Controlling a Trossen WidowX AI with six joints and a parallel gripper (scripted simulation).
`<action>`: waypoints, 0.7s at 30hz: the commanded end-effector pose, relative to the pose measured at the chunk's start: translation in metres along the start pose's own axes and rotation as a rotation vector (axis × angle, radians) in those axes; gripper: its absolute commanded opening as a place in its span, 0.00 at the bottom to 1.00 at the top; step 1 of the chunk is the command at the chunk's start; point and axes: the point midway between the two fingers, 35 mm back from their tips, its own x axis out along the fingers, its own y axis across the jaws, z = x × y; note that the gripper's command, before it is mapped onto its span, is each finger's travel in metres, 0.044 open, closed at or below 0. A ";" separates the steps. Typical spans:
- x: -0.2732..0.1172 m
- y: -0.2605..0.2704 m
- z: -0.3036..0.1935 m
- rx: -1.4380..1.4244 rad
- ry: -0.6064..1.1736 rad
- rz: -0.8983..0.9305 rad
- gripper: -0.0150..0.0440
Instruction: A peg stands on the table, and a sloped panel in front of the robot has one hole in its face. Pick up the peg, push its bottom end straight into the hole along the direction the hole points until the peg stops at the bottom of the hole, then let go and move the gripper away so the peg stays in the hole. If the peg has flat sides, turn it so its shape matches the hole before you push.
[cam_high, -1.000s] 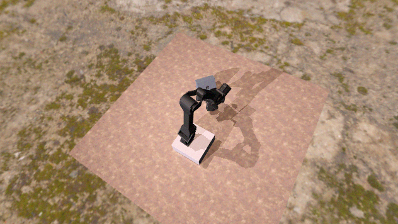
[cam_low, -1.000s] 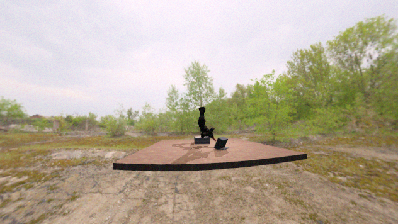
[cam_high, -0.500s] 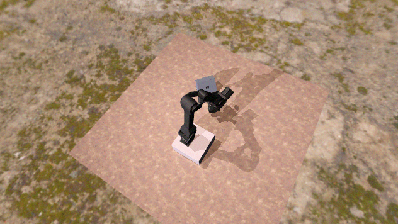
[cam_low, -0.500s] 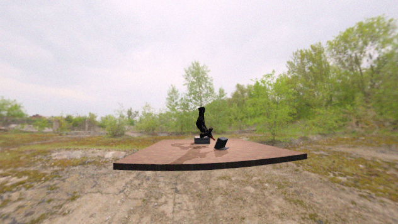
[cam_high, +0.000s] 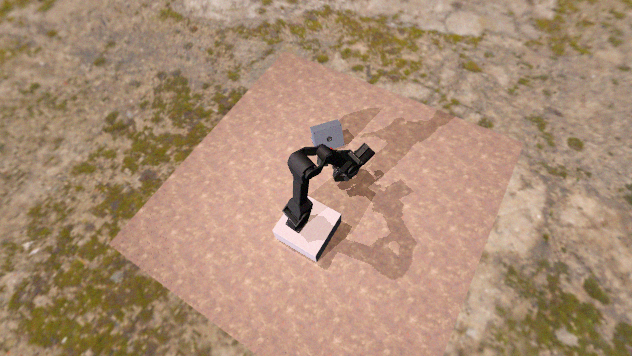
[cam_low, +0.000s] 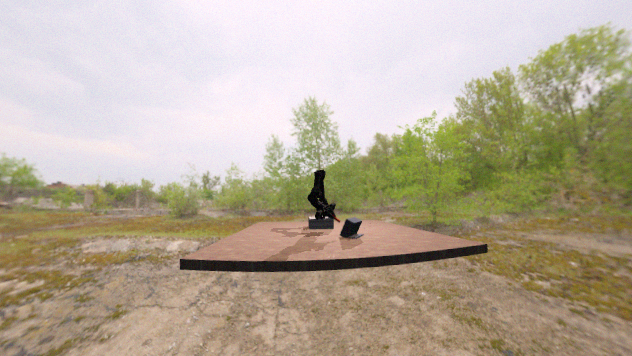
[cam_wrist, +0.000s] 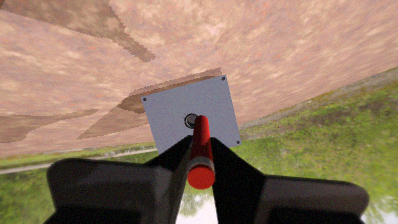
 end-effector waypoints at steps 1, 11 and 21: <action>-0.003 0.001 0.001 -0.013 0.027 -0.005 0.25; -0.003 0.004 0.000 -0.028 0.060 0.000 0.25; 0.005 0.007 -0.002 -0.039 0.081 0.006 0.25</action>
